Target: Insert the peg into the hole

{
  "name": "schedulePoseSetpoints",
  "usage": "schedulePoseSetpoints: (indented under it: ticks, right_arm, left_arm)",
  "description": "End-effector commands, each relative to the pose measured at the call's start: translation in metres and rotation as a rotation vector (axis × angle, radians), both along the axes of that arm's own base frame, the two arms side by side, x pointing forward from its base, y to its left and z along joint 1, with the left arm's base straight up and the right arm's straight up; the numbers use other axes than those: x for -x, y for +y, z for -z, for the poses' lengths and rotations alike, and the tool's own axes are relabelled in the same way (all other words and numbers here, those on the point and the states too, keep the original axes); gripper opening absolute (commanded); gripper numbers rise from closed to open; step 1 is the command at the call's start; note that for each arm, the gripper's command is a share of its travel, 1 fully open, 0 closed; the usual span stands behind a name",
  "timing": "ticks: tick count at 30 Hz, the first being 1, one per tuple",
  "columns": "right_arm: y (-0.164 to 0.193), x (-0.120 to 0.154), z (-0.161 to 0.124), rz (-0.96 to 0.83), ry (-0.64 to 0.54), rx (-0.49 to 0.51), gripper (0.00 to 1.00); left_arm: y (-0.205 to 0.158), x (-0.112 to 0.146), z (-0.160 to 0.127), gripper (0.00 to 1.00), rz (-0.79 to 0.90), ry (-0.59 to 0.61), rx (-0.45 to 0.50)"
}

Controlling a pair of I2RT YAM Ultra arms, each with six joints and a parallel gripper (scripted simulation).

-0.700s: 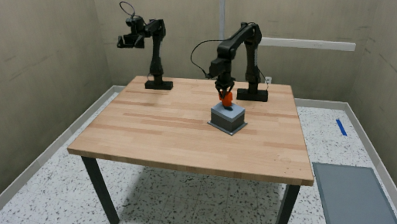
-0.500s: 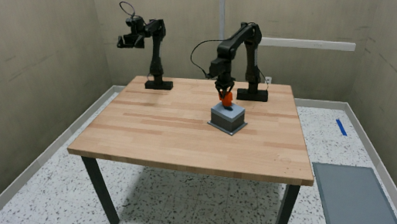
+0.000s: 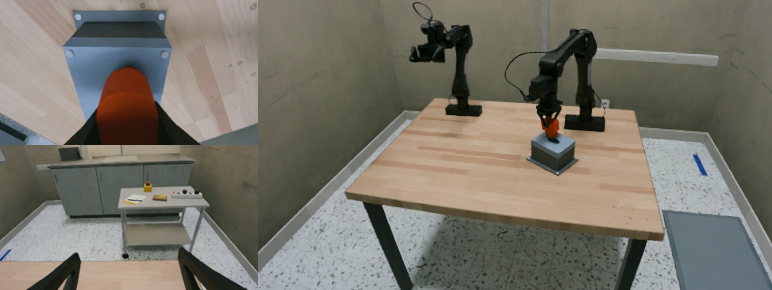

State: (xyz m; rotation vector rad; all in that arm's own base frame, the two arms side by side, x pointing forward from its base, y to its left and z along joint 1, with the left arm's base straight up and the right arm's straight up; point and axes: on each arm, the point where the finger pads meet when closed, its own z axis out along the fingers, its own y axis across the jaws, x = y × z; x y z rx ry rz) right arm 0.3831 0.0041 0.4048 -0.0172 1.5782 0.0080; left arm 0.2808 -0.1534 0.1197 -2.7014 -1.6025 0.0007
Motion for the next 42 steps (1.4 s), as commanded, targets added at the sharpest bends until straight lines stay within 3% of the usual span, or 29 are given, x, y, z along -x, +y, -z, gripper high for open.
schedulePoseSetpoints:
  ticks: [1, 4, 5, 16, 21, 28, 30, 36, 42]
  right_arm:
    - [0.0, 0.002, -0.006, 0.0, -0.017, 0.001, 1.0]
    - [0.002, 0.002, -0.004, -0.009, -0.006, 0.009, 1.0]
    - [0.004, 0.002, 0.0, -0.022, 0.007, 0.02, 1.0]
    - [0.024, 0.004, 0.013, -0.126, 0.044, 0.054, 1.0]
    - [0.04, 0.005, 0.018, -0.163, 0.05, 0.054, 1.0]
    - [0.117, 0.019, 0.041, -0.349, 0.089, 0.058, 1.0]
    - [0.117, 0.019, 0.041, -0.349, 0.089, 0.058, 1.0]
    - [0.207, 0.061, 0.067, -0.594, 0.126, 0.078, 1.0]
    - [0.265, 0.108, 0.087, -0.779, 0.155, 0.103, 1.0]
  left_arm:
    - [-0.004, -0.001, -0.018, 0.0, 0.001, -0.036, 0.039]
    - [-0.003, -0.001, -0.022, 0.34, 0.001, -0.036, 0.039]
    - [-0.003, -0.001, -0.026, 0.39, 0.001, -0.036, 0.039]
    - [-0.002, -0.001, -0.06, 0.39, 0.013, 0.013, 0.024]
    - [-0.006, -0.012, -0.058, 0.39, 0.088, 0.046, 0.12]
    - [0.013, -0.027, -0.036, 0.39, 0.089, 0.146, 0.184]
    - [0.013, -0.027, -0.036, 0.39, 0.089, 0.146, 0.184]
    - [0.02, -0.033, -0.03, 0.39, 0.062, 0.158, 0.178]
    - [0.02, -0.033, -0.028, 0.39, 0.063, 0.165, 0.175]
